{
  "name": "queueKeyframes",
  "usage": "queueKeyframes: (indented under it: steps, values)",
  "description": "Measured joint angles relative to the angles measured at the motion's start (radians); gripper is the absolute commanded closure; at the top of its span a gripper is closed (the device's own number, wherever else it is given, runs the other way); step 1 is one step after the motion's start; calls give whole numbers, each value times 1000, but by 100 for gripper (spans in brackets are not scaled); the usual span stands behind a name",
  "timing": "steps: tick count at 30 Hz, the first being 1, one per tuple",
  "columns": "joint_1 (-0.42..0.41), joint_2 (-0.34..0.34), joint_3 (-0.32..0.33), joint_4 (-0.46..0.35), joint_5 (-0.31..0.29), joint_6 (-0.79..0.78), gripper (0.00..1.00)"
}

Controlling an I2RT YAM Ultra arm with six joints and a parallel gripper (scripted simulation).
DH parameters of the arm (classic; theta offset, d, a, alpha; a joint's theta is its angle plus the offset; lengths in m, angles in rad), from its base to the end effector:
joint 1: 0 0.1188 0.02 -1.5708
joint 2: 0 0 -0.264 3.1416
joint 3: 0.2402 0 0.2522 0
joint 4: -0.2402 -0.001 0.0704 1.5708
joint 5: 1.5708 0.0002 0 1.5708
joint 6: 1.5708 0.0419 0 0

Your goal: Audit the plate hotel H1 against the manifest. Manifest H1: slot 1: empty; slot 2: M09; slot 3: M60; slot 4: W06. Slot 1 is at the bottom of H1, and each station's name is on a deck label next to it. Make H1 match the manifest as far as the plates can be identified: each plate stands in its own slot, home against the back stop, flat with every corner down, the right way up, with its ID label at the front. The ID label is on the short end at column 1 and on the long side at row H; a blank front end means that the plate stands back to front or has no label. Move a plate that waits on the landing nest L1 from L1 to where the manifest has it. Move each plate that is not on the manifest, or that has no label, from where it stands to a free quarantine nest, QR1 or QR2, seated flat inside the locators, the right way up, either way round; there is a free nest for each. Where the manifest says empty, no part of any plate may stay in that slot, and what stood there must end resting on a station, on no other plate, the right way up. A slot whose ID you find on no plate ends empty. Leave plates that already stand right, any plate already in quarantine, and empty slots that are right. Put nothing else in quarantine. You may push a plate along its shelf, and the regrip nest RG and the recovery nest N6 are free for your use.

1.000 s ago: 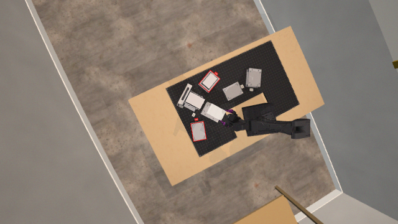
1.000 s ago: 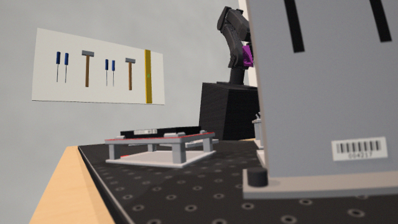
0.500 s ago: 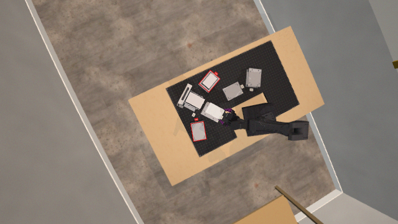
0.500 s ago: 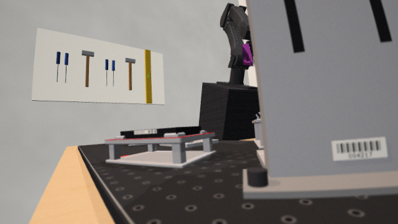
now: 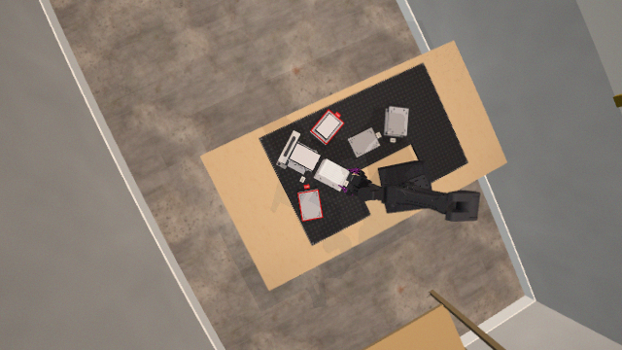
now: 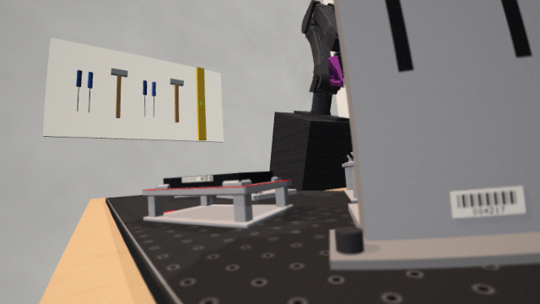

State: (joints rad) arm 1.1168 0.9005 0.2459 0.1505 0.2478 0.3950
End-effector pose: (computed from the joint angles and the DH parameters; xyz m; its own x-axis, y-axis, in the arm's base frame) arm 0.0890 0.1613 0.1703 -0.4945 -0.1628 -0.8538 -0.6357 0.7376 0.2276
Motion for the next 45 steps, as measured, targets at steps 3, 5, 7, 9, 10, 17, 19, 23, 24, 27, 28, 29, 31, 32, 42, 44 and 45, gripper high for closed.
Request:
queueKeyframes:
  steps: [3,5,7,9,10,17,19,23,24,27,28,29,31,32,42,44,45]
  values:
    - [-7,8,7,6,-6,-4,14]
    - [-10,15,11,11,-10,-6,14]
    - [-14,26,15,16,-14,-8,14]
    - [-20,36,20,19,-19,-10,14]
    - [-23,41,22,21,-21,-12,14]
    - [-41,74,44,35,-37,-20,14]
    - [-45,81,50,39,-41,-23,14]
    - [-51,93,57,47,-47,-26,14]
    - [-53,98,59,48,-48,-27,14]
    - [-60,113,67,53,-55,-30,14]
    - [-62,117,70,54,-56,-31,14]
    - [-64,122,73,55,-58,-32,14]
    - [-69,130,79,59,-62,-34,14]
    - [-71,135,83,60,-64,-35,14]
    - [-88,172,108,76,-79,-43,14]
    - [-91,180,114,77,-83,-45,14]
    - [-93,185,117,79,-85,-46,14]
